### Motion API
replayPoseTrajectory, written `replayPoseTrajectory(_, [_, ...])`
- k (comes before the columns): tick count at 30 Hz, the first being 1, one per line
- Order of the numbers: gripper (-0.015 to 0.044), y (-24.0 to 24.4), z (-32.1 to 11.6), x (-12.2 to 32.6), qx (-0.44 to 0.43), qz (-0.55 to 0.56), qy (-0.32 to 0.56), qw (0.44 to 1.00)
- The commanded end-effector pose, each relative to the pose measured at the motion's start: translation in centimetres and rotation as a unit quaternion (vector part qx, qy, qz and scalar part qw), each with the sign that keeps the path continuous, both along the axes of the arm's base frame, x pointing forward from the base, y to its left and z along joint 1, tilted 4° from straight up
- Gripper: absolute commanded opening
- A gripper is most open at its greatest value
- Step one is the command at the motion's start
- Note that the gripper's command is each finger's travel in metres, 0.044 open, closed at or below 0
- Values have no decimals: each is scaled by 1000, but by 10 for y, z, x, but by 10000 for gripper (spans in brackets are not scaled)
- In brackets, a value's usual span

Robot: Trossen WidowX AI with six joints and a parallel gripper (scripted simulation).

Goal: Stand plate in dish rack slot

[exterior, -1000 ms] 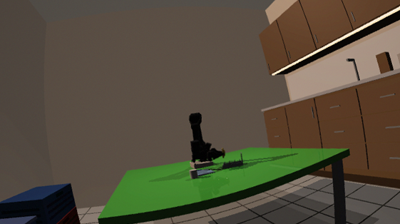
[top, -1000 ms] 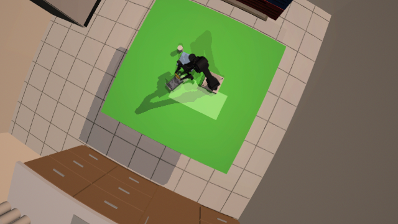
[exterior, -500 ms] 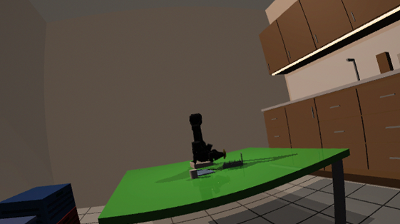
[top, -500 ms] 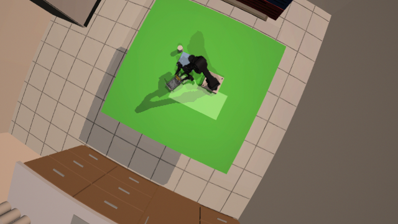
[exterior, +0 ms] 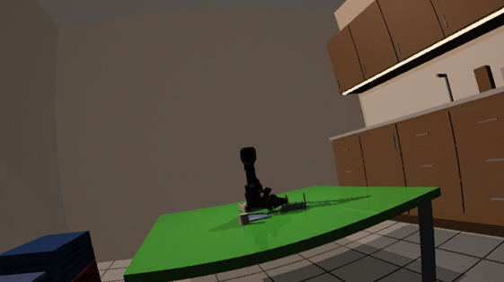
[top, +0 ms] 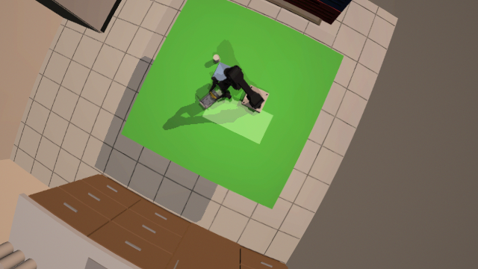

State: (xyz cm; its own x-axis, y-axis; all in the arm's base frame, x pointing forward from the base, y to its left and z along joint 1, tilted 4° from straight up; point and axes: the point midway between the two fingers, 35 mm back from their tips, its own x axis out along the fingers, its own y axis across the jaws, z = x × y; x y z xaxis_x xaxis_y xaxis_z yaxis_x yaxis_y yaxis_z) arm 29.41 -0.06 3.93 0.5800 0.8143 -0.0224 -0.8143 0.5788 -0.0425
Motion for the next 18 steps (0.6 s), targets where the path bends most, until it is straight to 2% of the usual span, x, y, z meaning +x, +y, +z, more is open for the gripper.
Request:
replayPoseTrajectory(1, [0, 0, 0, 0, -1, -1, -2, 1000])
replayPoseTrajectory(11, [0, 0, 1, 0, 0, 0, -1, 1000])
replayPoseTrajectory(18, [184, 0, 1, 0, -2, 0, -3, 1000])
